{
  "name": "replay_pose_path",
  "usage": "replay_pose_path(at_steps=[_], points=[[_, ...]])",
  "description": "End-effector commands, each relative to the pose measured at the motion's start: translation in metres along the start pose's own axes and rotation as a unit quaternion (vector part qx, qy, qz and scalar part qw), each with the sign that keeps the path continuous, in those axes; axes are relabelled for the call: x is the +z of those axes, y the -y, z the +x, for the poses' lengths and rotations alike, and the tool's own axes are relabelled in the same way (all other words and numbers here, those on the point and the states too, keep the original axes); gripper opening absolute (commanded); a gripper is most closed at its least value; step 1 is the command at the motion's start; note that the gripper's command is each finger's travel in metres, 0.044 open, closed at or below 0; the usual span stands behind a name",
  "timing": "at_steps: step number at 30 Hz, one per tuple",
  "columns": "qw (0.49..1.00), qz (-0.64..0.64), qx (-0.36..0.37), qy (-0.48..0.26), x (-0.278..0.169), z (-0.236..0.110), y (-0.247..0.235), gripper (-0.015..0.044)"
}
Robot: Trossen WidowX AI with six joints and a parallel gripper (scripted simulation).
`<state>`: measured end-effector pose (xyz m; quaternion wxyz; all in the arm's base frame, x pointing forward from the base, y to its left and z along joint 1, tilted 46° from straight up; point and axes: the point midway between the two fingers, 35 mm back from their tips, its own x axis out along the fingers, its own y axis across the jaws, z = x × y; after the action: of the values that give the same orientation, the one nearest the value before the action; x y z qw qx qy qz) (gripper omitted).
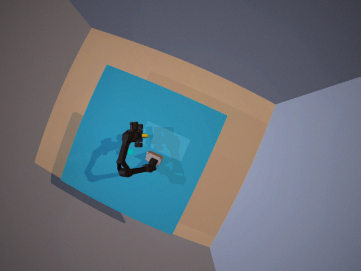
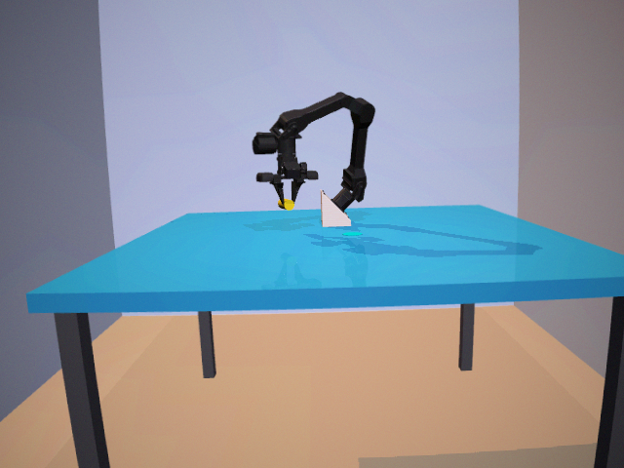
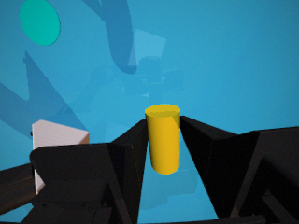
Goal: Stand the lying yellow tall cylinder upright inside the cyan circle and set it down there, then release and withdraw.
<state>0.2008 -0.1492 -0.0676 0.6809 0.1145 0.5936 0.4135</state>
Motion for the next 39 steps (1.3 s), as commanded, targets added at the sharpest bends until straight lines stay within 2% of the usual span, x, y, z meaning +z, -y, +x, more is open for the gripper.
replay_pose_path(at_steps=[1,12,39], points=[[1.000,-0.006,-0.002,-0.001,0.001,-0.014,0.000,0.0105],[1.000,-0.010,0.003,0.001,0.002,-0.034,-0.005,0.0105],[0.986,0.167,-0.001,0.000,0.068,-0.051,-0.062,0.0105]])
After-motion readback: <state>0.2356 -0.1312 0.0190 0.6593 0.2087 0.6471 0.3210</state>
